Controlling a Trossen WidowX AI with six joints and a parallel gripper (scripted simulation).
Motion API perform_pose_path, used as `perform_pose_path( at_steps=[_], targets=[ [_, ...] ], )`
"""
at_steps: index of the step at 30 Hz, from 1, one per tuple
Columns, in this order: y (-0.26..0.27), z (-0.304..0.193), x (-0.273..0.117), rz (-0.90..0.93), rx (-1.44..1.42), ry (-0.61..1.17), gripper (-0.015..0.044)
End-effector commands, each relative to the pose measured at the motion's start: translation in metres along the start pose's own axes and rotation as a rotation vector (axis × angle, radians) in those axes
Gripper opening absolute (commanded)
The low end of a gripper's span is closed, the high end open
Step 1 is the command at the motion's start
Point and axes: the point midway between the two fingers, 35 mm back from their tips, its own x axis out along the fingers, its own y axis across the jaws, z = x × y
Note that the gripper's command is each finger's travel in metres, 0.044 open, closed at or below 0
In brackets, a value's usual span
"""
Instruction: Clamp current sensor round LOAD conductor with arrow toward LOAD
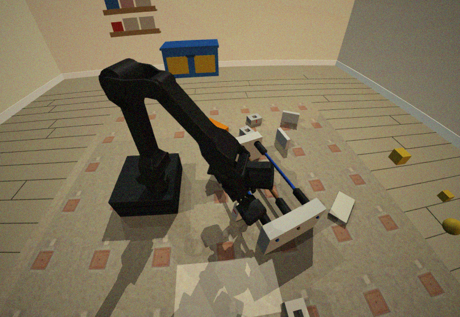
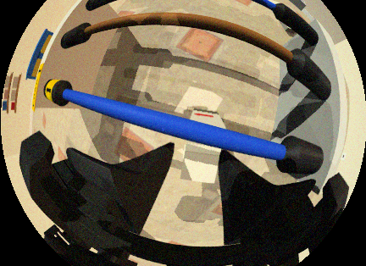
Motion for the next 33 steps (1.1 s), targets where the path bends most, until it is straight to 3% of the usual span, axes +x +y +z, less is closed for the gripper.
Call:
perform_pose_path(
  at_steps=[1,9,13,25,33],
  targets=[
    [0.000,0.000,0.000,0.000,-0.001,0.000,0.0162],
    [0.000,0.000,0.000,0.000,-0.001,0.000,0.0109],
    [0.000,-0.005,-0.002,0.000,0.001,0.002,0.0004],
    [0.007,-0.058,-0.017,0.001,0.003,0.008,0.0000],
    [0.008,-0.062,-0.015,0.001,0.003,0.008,0.0000]
  ],
)
